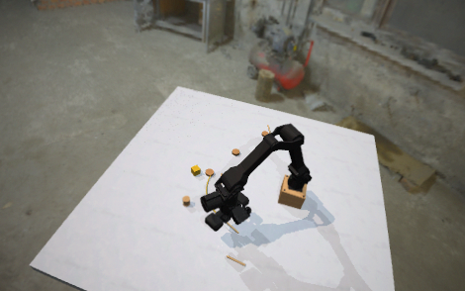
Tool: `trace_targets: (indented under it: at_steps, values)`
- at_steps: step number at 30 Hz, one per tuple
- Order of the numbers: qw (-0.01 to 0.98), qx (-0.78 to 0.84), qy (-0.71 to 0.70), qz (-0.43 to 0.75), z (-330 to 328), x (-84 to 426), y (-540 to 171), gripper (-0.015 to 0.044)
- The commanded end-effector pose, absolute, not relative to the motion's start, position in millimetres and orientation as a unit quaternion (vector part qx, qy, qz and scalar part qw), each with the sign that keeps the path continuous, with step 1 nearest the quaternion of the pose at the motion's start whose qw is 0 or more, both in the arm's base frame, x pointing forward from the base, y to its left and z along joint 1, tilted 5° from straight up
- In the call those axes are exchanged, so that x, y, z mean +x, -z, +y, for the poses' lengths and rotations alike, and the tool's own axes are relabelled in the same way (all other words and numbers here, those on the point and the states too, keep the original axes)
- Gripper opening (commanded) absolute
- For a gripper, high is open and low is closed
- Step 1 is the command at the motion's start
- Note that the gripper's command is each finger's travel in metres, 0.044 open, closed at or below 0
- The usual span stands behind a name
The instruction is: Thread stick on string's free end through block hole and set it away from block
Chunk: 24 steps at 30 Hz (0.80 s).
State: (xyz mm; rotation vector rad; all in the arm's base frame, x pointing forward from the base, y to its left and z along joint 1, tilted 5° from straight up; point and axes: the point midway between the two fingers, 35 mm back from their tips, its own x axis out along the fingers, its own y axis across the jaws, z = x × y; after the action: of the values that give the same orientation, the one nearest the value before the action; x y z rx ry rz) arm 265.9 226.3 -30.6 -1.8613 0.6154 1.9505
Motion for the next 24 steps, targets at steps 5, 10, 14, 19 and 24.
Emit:
trace_targets:
  at_steps: [5, 10, 14, 19, 24]
  values:
    - [0.19, -0.664, -0.691, 0.215, 228.0, 268.3, 17.2, 0.0]
    - [0.19, -0.664, -0.691, 0.215, 227.9, 268.4, 10.6, 0.0]
    - [0.19, -0.664, -0.691, 0.215, 227.7, 268.3, 5.5, 0.0]
    - [0.188, -0.661, -0.692, 0.218, 226.5, 266.6, 9.2, 0.0]
    - [0.188, -0.662, -0.692, 0.218, 226.7, 266.8, 8.9, 0.0]
